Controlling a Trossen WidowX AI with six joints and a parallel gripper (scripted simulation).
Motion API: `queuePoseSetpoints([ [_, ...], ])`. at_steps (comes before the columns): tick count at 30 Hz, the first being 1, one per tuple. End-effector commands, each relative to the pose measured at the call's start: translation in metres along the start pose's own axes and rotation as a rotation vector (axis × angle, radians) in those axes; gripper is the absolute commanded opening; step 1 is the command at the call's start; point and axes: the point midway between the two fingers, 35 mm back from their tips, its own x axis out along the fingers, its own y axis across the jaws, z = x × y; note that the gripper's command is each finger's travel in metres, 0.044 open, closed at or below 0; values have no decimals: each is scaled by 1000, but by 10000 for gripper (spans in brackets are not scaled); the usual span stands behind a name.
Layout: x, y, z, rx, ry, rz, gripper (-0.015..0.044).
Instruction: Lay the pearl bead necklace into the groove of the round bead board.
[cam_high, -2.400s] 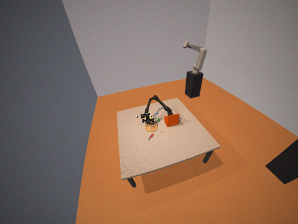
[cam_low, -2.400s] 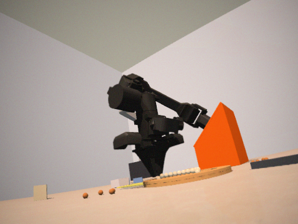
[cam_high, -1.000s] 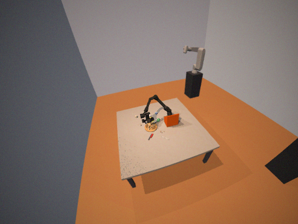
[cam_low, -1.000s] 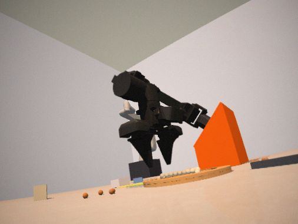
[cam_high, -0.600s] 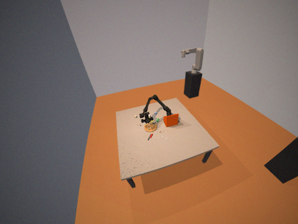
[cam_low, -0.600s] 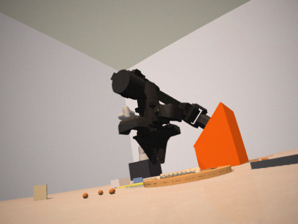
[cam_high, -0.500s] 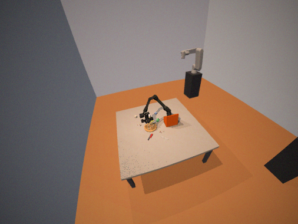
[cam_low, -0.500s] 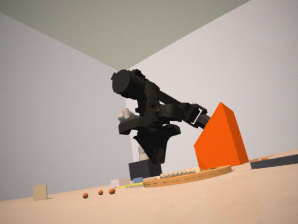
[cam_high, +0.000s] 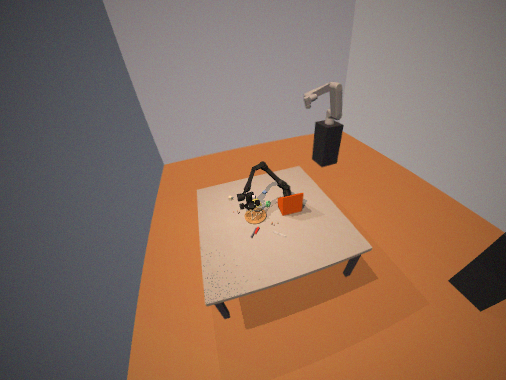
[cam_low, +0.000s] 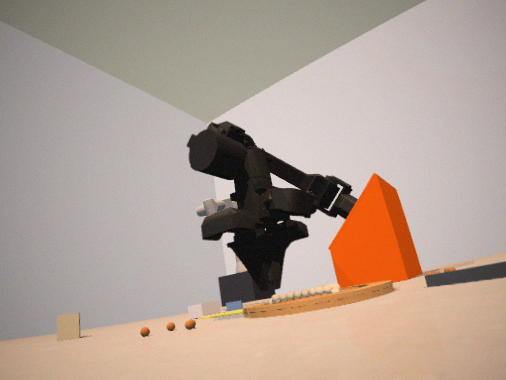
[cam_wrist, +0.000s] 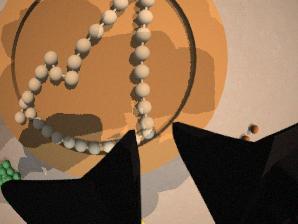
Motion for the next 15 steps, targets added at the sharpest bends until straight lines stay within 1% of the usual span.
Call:
queuePoseSetpoints([
  [1,9,2,2,-12,-1,7,120],
  [10,15,3,2,-14,-1,8,120],
  [14,12,2,1,-7,1,5,15],
  [15,12,2,1,-7,1,5,0],
])
